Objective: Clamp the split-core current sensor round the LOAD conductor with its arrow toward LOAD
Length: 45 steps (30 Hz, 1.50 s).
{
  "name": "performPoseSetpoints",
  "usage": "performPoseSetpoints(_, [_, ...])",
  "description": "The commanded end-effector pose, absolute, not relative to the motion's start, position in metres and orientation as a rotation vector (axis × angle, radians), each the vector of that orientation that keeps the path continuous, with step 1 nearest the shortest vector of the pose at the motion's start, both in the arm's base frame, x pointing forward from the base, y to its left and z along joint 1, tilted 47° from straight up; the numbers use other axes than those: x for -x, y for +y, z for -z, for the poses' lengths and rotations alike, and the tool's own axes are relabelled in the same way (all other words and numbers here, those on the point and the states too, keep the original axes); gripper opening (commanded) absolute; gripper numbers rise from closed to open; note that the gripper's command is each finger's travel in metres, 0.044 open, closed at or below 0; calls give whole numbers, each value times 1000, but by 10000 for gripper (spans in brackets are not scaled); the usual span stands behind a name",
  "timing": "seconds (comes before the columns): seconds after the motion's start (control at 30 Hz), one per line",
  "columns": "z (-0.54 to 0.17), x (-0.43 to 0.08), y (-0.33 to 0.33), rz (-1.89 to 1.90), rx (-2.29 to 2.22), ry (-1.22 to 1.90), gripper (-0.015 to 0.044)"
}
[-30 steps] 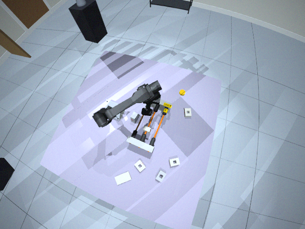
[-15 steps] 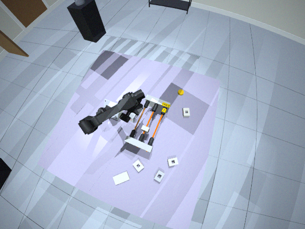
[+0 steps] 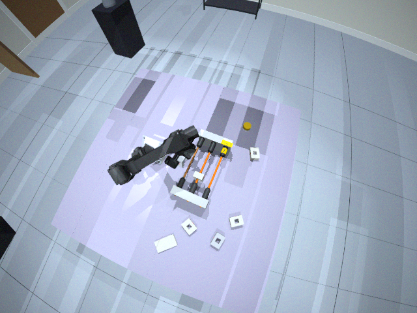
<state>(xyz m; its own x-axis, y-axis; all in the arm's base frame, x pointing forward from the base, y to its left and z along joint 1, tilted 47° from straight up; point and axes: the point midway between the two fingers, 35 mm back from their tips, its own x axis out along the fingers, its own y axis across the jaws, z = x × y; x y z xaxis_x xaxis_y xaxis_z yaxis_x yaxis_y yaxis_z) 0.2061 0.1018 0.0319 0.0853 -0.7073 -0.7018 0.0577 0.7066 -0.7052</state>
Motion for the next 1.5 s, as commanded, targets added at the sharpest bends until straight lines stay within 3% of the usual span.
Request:
performPoseSetpoints(0.0, [-27,-206,96,623,600,1380,440])
performPoseSetpoints(0.7, [-6,-207,72,626,601,1379,440])
performPoseSetpoints(0.9, [-9,-208,76,625,590,1378,282])
performPoseSetpoints(1.3, [-9,-208,76,625,590,1378,202])
performPoseSetpoints(1.47, [-16,-208,85,623,590,1379,71])
